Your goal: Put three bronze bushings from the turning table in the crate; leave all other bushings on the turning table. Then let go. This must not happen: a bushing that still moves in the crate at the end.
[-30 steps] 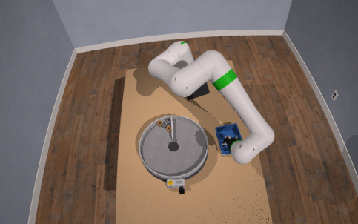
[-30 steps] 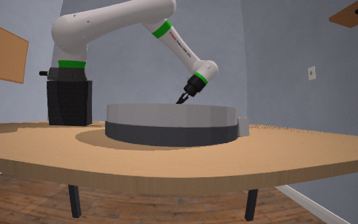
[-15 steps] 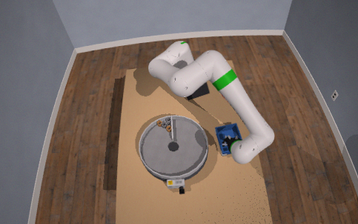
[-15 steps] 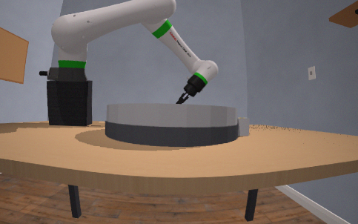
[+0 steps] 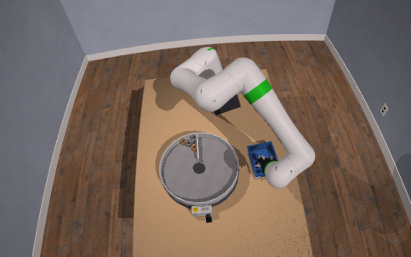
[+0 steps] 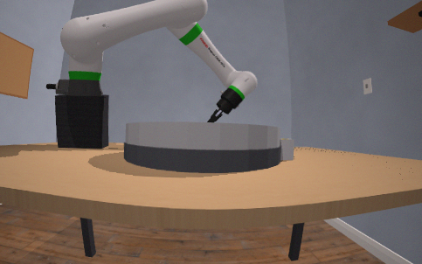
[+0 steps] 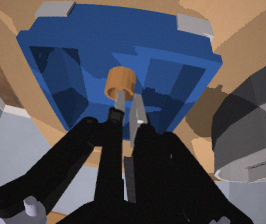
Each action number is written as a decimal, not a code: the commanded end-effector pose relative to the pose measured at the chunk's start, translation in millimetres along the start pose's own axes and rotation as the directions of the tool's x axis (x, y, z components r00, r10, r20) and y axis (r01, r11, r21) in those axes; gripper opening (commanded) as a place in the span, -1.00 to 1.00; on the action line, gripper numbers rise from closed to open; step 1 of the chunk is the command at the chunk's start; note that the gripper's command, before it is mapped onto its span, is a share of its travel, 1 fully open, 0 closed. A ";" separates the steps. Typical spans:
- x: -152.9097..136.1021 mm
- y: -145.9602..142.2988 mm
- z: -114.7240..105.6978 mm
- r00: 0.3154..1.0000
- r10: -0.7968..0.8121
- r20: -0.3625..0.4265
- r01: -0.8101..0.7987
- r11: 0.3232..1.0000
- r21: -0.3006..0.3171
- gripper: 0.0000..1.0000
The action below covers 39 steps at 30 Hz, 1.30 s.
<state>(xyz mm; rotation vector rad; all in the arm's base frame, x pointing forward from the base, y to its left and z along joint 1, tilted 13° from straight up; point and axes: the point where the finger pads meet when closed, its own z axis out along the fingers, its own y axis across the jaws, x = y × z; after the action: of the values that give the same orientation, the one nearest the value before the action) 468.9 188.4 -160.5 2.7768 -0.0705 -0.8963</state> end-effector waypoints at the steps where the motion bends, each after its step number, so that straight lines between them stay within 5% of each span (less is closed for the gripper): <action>1: -0.1 -0.1 -0.4 1.000 0.000 0.000 0.000 1.000 0.000 -0.86; 28: -54.5 0.4 -65.5 1.000 0.000 0.000 0.000 1.000 0.000 -0.86; 39: -58.2 0.5 -70.0 1.000 0.000 0.000 0.000 1.000 0.000 -0.86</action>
<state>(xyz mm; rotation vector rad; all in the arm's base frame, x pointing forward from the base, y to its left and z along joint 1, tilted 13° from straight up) 462.3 208.0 -72.4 2.7768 -0.0705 -0.8963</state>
